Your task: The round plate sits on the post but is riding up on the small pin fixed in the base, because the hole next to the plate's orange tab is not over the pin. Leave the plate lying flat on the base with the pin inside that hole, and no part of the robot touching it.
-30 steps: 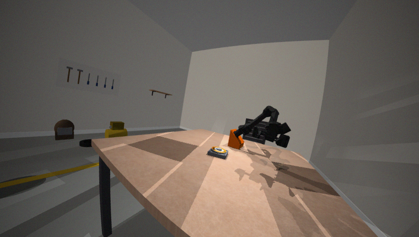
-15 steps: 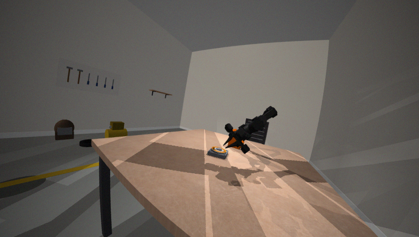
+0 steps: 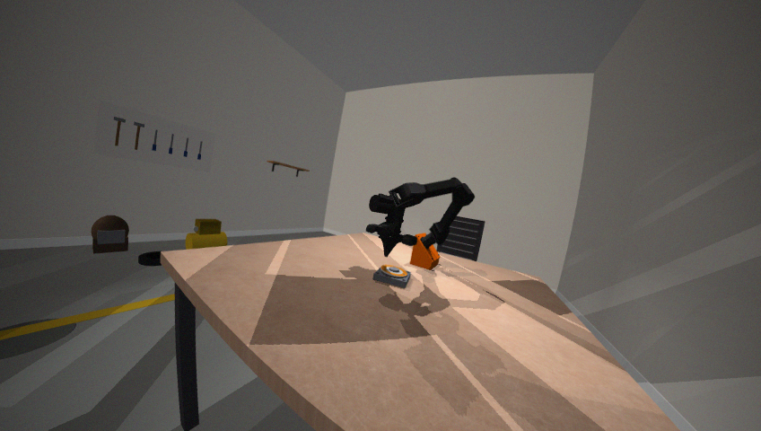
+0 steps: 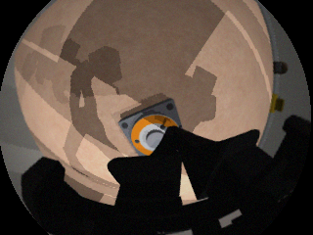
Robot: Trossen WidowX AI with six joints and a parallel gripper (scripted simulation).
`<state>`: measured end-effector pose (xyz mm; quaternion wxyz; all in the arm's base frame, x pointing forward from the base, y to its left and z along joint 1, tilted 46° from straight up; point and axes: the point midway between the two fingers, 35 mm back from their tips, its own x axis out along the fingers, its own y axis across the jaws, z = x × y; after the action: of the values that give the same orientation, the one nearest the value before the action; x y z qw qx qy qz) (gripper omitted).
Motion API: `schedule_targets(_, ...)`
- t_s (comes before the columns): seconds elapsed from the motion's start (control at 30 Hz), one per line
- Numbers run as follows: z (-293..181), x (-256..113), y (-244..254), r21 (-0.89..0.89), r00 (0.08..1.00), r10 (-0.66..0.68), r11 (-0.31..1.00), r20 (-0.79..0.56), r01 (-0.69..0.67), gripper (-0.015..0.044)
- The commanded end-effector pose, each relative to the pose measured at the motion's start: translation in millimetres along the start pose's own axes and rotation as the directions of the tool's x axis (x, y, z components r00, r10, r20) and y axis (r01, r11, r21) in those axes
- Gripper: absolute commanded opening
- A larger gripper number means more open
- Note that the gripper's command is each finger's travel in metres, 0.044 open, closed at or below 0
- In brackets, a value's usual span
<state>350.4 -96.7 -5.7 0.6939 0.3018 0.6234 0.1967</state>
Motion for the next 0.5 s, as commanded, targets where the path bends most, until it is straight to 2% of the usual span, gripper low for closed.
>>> schedule_targets(0.0,1.4,-0.8,5.8,-0.012,0.998,0.062,0.998,-0.002,-0.062,0.0000)
schedule_targets(0.17,1.8,3.1,6.5,-0.012,0.998,0.061,0.998,-0.002,-0.061,0.0000)
schedule_targets(0.47,1.6,46.9,10.9,-0.012,0.998,0.064,0.998,-0.002,-0.064,0.0000)
